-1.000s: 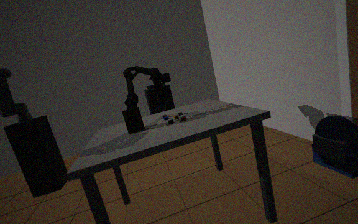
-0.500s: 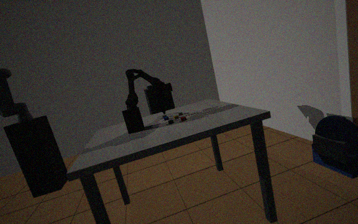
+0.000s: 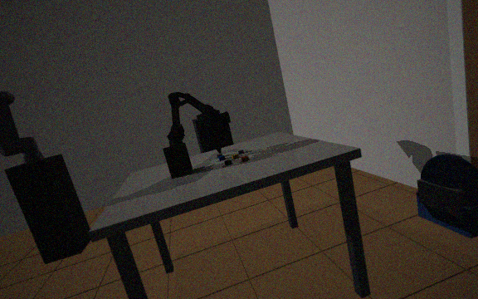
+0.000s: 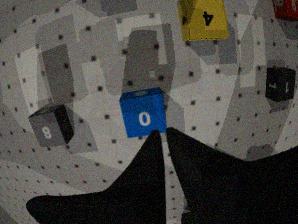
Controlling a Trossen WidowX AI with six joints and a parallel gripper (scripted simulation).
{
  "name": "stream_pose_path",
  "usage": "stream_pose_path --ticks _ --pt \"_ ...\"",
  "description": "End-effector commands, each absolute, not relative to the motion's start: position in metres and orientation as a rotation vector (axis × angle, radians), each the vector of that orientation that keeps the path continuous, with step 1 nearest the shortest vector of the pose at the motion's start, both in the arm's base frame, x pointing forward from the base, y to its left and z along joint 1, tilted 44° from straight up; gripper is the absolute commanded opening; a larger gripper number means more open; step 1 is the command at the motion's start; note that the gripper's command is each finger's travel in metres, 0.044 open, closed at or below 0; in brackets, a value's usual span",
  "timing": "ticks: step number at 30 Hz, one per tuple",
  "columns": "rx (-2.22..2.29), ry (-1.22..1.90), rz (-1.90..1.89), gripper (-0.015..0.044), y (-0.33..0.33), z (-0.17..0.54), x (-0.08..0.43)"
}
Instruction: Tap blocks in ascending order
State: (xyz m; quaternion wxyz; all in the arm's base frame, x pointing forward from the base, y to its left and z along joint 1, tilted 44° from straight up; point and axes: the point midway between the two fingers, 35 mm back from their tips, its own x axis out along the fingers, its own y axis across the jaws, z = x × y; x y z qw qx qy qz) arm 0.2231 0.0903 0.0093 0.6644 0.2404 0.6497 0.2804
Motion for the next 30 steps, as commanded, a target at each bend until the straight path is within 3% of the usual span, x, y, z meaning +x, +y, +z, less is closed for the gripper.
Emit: stream_pose_path --ticks 1,20,30 --pt "0.550 1.476 0.635 0.0020 0.096 0.004 0.221" --pt "0.551 1.476 0.636 0.0020 0.110 -0.010 0.220" --pt "0.547 1.476 0.632 0.0020 0.081 0.018 0.223"
